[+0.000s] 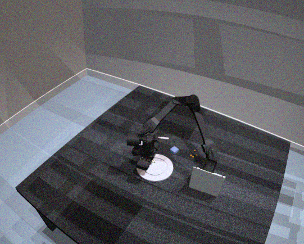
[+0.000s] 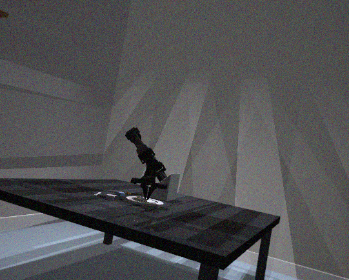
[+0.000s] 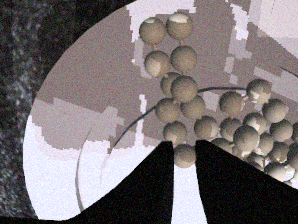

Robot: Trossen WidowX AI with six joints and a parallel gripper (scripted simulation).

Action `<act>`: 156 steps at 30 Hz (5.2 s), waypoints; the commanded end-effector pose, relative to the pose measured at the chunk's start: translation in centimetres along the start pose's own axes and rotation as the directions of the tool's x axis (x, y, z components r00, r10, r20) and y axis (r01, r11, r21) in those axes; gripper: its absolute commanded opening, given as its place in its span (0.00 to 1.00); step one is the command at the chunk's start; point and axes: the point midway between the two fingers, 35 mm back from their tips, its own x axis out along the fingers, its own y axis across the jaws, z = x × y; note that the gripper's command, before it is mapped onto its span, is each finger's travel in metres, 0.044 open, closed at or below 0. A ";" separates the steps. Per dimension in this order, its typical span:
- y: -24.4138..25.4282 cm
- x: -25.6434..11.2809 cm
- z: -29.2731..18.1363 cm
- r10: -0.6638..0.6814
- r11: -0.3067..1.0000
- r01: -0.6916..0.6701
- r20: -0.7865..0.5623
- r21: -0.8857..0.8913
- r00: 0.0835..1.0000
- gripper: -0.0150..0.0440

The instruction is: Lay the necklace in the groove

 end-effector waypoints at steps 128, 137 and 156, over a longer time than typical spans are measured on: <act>-2.6 -2.6 -1.1 -0.005 0.985 0.006 -0.010 0.173 1.000 0.78; -6.3 -3.3 -2.5 -0.007 0.897 0.011 -0.011 0.442 1.000 0.46; -6.3 -1.0 -2.3 -0.004 0.896 0.006 -0.005 0.445 1.000 0.46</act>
